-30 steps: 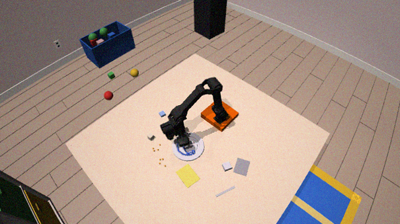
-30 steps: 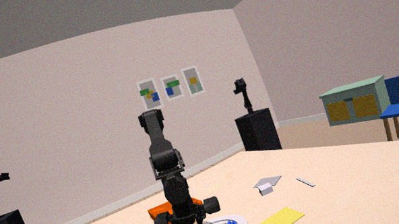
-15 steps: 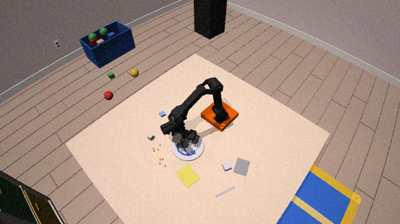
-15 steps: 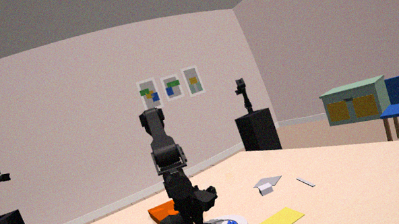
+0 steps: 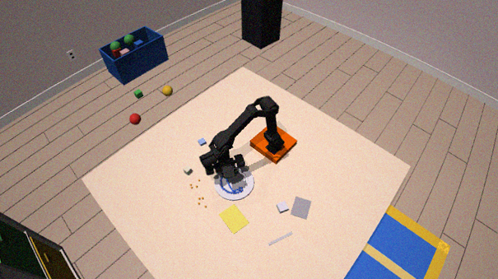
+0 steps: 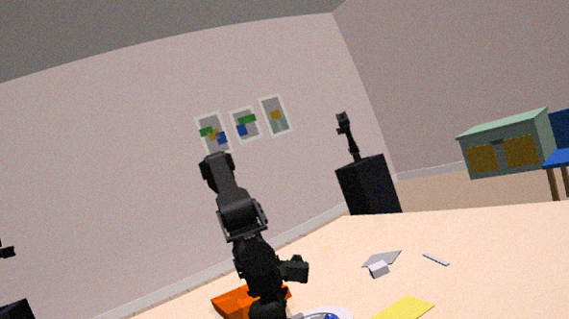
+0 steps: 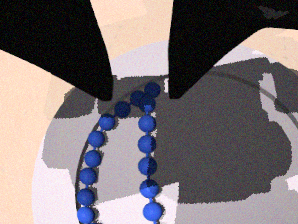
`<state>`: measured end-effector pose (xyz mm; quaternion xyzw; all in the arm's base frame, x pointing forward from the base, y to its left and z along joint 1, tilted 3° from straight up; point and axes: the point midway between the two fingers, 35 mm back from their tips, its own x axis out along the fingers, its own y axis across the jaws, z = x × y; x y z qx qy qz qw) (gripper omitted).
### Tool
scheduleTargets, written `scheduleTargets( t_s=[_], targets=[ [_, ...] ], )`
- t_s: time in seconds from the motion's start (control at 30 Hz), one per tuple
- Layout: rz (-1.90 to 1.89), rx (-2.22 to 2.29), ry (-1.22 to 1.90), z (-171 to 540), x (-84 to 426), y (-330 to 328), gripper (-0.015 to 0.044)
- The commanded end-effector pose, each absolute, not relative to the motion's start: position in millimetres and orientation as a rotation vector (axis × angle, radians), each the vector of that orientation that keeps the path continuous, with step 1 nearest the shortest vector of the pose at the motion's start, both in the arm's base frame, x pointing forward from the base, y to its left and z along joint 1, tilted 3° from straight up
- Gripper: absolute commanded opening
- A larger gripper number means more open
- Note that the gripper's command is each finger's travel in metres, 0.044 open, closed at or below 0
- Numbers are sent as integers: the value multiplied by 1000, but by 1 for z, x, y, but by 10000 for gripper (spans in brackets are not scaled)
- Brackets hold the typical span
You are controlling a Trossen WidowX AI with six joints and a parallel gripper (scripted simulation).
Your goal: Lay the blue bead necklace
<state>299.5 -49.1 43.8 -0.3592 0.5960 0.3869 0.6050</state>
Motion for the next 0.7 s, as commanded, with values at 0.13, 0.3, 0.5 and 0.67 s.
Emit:
scheduleTargets(
  t_s=[0.13,0.3,0.5,0.67],
  targets=[
    [906,-843,1368,30,300,-48,120],
    [892,-845,1364,36,301,-49,120],
    [896,-844,1365,27,301,-48,120],
    [900,-844,1366,19,301,-48,120]
  ],
)
